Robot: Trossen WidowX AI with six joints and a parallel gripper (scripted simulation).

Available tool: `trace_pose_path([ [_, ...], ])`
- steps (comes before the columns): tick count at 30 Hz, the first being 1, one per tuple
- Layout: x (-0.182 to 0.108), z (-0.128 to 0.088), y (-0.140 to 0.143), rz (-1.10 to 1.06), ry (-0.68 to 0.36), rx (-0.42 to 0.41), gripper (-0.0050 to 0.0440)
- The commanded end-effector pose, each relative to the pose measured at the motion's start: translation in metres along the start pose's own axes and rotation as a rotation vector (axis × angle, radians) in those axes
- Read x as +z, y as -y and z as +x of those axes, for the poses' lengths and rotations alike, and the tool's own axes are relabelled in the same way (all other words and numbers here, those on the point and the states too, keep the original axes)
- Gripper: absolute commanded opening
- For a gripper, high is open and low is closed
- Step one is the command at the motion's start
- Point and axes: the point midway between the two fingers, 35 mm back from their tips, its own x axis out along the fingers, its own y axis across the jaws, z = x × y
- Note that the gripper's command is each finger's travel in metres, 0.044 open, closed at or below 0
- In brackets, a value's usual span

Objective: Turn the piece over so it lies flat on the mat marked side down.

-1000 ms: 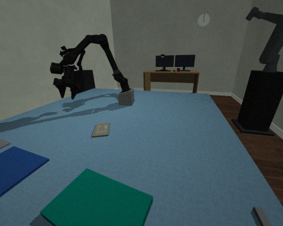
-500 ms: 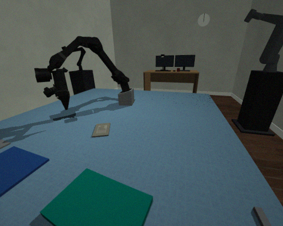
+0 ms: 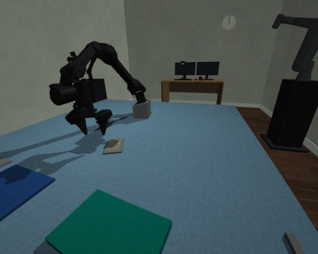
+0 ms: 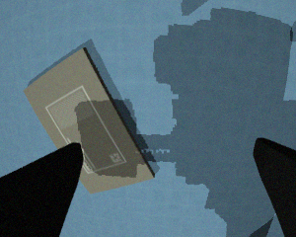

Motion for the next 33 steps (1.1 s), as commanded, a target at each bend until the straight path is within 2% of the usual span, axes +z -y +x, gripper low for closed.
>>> trace_pose_path([
  [1,0.004,0.002,-0.005,-0.054,-0.016,-0.024,0.044],
  [11,0.011,0.016,-0.091,-0.42,-0.082,-0.125,0.044],
  [13,0.011,0.016,-0.091,-0.42,-0.082,-0.125,0.044],
  [14,0.01,0.01,-0.073,-0.336,-0.063,-0.101,0.044],
  [30,0.011,0.016,-0.091,-0.416,-0.081,-0.124,0.044],
  [33,0.011,0.027,-0.085,-0.398,-0.076,-0.12,0.044],
])
